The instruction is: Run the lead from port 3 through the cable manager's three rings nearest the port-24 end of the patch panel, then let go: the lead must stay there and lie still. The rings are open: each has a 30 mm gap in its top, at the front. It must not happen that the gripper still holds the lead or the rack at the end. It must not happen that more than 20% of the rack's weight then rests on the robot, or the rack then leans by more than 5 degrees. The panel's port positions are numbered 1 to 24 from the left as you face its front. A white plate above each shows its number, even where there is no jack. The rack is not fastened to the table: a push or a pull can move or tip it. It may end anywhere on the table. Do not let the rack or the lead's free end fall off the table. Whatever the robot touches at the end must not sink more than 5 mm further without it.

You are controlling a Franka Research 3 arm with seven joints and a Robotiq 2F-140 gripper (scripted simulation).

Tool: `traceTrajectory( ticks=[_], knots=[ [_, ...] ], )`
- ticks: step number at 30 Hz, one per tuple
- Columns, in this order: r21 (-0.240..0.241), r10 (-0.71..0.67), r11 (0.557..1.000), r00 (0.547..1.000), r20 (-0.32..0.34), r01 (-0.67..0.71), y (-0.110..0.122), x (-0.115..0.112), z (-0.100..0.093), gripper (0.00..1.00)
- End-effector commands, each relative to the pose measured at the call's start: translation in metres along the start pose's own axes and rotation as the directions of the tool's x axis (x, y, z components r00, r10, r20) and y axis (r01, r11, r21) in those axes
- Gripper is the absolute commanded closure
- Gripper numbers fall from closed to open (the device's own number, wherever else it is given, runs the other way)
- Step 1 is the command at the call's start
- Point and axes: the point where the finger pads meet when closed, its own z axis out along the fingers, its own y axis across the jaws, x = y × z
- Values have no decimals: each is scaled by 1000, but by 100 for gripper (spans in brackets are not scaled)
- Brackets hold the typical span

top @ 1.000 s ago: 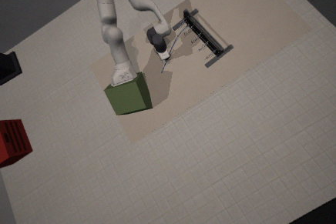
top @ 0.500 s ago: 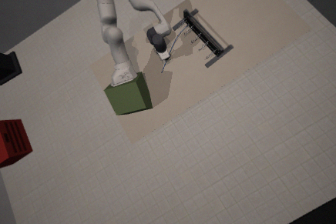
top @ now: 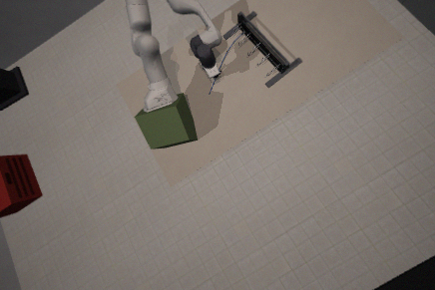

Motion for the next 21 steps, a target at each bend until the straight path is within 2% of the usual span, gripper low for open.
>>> traceTrajectory(
  ticks=[1, 21],
  knots=[
    [1, -7, 1000, 1000, 0, 7, -1, -1, -2, 100],
    [1, -7, 1000, 1000, 0, 7, -1, -1, -19, 100]
  ],
)
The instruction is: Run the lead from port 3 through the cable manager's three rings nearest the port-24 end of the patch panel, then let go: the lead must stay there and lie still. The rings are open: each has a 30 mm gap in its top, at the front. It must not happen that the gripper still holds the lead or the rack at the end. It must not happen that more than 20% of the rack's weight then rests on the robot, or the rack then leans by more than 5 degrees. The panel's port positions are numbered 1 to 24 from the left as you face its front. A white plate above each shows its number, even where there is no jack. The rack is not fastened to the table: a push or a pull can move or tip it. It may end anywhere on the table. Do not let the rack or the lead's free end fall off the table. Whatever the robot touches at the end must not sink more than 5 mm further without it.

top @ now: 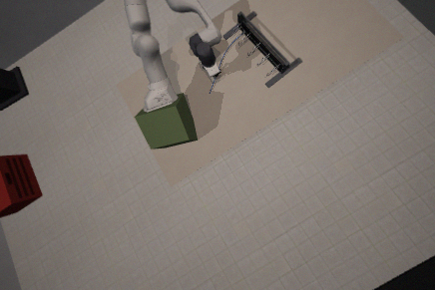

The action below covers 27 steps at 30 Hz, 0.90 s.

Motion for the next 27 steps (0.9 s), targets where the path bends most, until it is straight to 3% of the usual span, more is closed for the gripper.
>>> traceTrajectory(
  ticks=[1, 27],
  knots=[
    [0, 11, 1000, 1000, -3, -11, 0, 2, -5, 100],
    [0, 11, 1000, 1000, -3, -11, 0, 2, -23, 100]
  ],
)
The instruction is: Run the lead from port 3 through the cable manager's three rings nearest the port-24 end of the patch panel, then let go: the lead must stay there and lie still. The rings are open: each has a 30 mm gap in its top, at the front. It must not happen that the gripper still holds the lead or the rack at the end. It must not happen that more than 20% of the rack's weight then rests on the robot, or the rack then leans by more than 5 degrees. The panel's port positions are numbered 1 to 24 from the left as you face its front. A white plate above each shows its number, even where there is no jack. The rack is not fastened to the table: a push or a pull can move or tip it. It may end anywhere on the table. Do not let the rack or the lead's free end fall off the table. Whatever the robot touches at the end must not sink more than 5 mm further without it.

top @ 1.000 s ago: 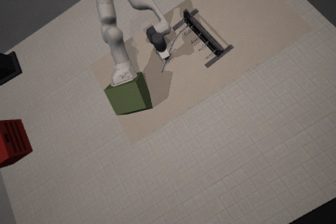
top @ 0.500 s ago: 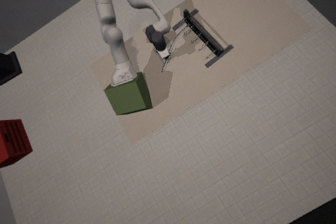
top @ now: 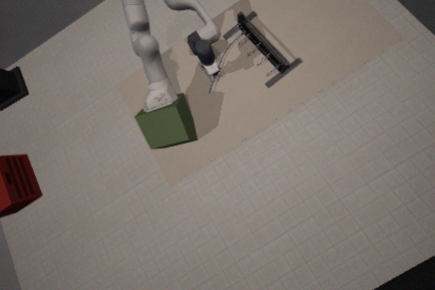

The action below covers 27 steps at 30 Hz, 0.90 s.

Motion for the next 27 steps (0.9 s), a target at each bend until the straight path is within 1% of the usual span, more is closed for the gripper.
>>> traceTrajectory(
  ticks=[1, 11, 13, 15, 17, 20, 22, 24, 26, 27],
  knots=[
    [2, 13, 1000, 1000, -1, -13, 0, 2, -2, 100],
    [2, 11, 1000, 1000, -1, -11, -1, 1, -3, 100],
    [2, -5, 1000, 1000, 0, 5, -5, -1, -5, 100],
    [2, -41, 999, 999, 0, 41, -17, -7, -9, 100],
    [2, -102, 995, 995, -1, 102, -35, -15, -17, 100],
    [2, -232, 973, 973, -1, 232, -75, -34, -33, 100],
    [2, -335, 942, 942, -1, 335, -108, -49, -47, 100],
    [2, -441, 897, 897, -2, 441, -143, -66, -61, 100],
    [5, -519, 855, 855, -5, 519, -178, -82, -76, 100],
    [5, -519, 855, 855, -5, 519, -178, -82, -76, 100]
  ],
)
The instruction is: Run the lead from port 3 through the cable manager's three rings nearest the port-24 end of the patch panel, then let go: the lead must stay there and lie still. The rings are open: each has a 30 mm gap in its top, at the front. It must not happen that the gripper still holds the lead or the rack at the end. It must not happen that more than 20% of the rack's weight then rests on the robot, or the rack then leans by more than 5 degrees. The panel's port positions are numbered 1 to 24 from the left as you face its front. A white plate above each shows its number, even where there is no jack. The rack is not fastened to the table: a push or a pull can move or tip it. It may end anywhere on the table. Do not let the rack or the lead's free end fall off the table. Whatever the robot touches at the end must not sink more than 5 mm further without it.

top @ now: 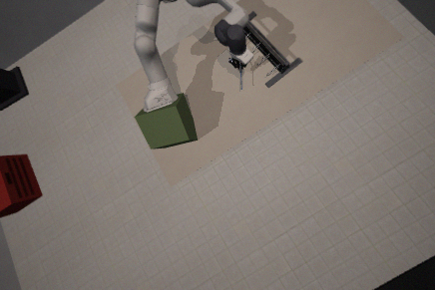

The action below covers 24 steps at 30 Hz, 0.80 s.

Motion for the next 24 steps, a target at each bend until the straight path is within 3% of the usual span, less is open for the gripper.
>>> traceTrajectory(
  ticks=[1, 6, 11, 15, 24],
  knots=[
    [-36, -194, 980, 980, 44, 196, -11, -12, -4, 100],
    [-25, -440, 897, 896, 53, 442, -95, -18, -31, 100],
    [-18, -576, 816, 816, 59, 577, -144, -22, -46, 100],
    [-15, -610, 791, 790, 60, 612, -158, -23, -51, 100],
    [-15, -614, 788, 787, 60, 616, -159, -23, -51, 100]
  ],
)
